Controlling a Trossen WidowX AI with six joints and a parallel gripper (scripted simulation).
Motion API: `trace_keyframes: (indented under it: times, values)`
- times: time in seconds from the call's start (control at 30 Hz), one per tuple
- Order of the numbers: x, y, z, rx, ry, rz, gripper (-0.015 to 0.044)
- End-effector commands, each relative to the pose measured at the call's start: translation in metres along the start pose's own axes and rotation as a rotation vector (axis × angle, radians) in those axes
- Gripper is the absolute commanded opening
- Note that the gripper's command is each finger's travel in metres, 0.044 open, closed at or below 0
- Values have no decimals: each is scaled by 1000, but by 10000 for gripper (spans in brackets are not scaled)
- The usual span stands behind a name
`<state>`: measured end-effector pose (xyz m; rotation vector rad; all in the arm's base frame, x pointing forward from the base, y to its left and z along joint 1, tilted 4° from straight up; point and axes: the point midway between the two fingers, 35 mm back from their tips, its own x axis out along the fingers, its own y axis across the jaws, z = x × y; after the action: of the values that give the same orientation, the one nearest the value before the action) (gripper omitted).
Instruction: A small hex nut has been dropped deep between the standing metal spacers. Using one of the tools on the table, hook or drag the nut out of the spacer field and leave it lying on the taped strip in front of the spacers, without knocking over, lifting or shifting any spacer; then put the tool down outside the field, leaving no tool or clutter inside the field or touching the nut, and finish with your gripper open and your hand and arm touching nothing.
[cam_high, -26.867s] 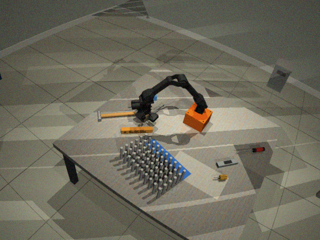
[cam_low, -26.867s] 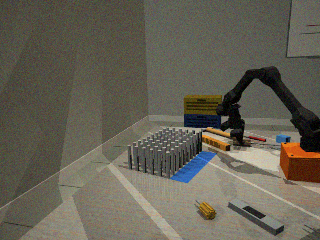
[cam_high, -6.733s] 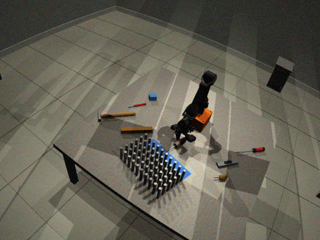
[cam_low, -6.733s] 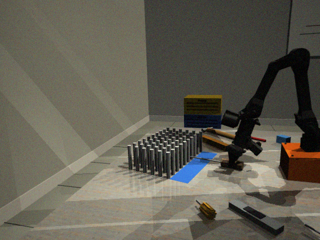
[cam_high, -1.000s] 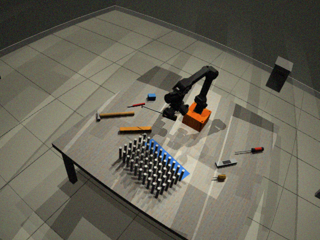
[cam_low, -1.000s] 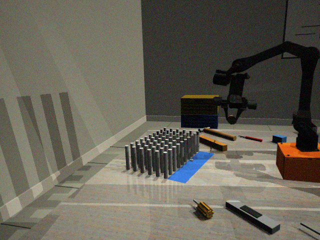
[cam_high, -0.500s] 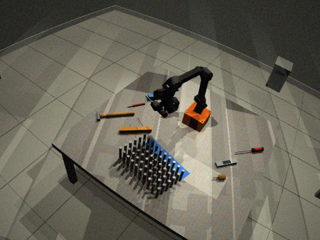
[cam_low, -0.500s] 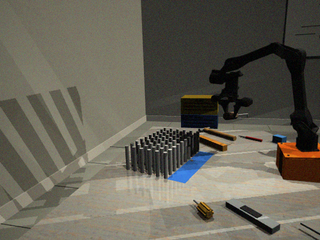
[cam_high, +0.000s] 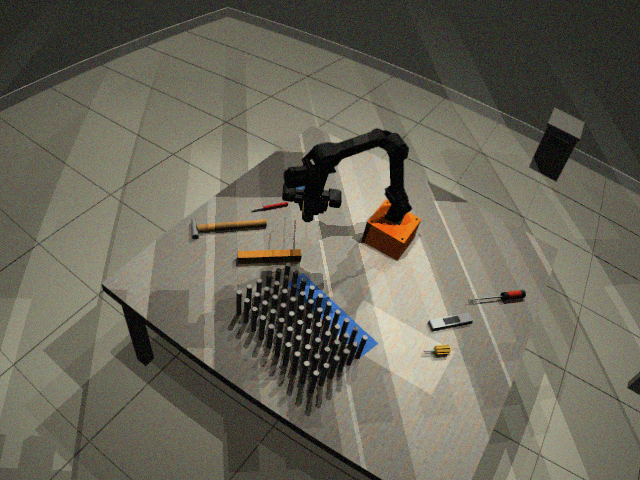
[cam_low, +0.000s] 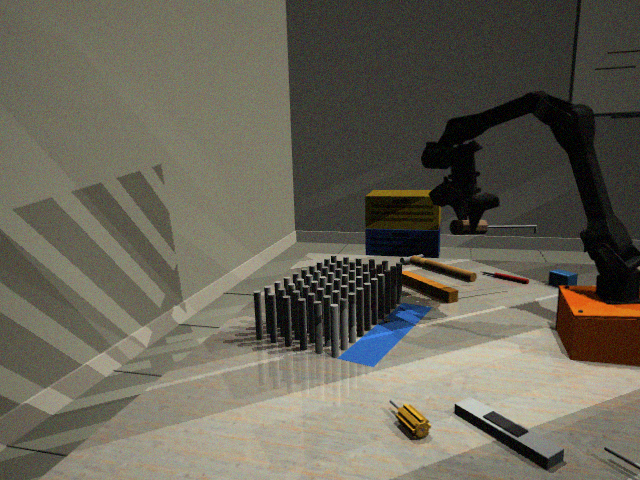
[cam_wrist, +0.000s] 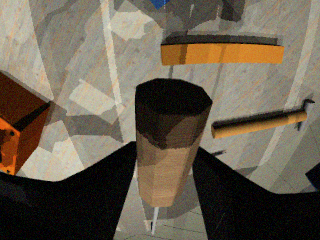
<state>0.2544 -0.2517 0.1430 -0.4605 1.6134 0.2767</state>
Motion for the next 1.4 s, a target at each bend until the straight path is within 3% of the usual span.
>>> trace_keyframes:
  times: [0.0, 0.6, 1.37]
  values:
    - [6, -11, -12, 122, 33, 22, 0]
    - [28, -51, -74, 687, 154, 84, 0]
    - [47, -54, -70, 692, 155, 84, 0]
